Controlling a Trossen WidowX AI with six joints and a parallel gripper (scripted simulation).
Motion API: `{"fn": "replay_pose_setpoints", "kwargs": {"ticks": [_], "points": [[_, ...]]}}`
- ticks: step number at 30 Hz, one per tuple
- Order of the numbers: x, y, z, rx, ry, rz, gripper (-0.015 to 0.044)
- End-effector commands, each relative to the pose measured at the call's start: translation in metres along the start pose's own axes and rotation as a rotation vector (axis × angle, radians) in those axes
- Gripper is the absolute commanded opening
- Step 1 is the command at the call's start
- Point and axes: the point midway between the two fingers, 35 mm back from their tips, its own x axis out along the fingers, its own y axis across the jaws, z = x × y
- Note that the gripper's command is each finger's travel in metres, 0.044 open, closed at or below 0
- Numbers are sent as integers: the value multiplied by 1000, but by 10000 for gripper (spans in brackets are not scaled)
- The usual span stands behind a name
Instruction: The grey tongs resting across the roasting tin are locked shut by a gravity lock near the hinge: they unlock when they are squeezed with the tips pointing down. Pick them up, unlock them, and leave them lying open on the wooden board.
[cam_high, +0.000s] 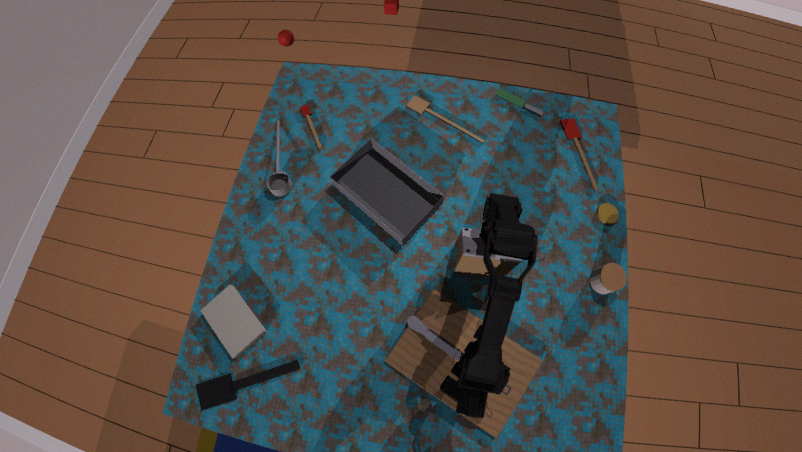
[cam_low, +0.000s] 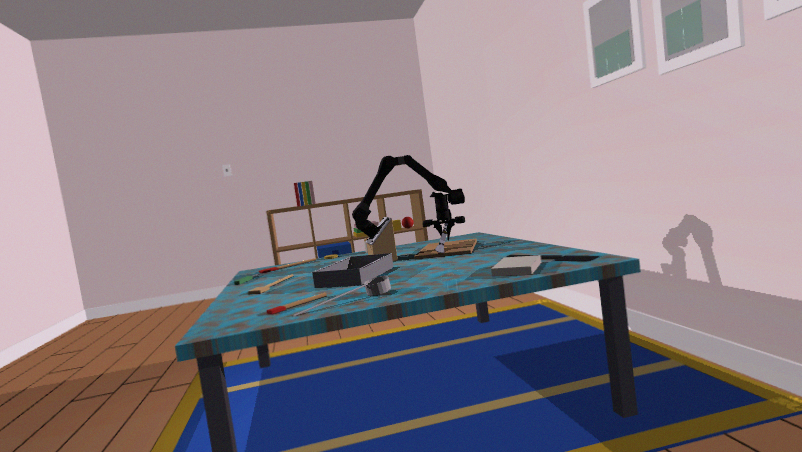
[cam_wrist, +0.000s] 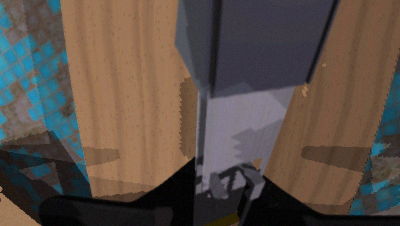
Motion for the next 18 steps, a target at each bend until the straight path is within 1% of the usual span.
{"fn": "replay_pose_setpoints", "kwargs": {"ticks": [1, 18], "points": [[0, 0, 0, 0, 0, 0, -97], [0, 0, 0, 0, 0, 0, 349]]}}
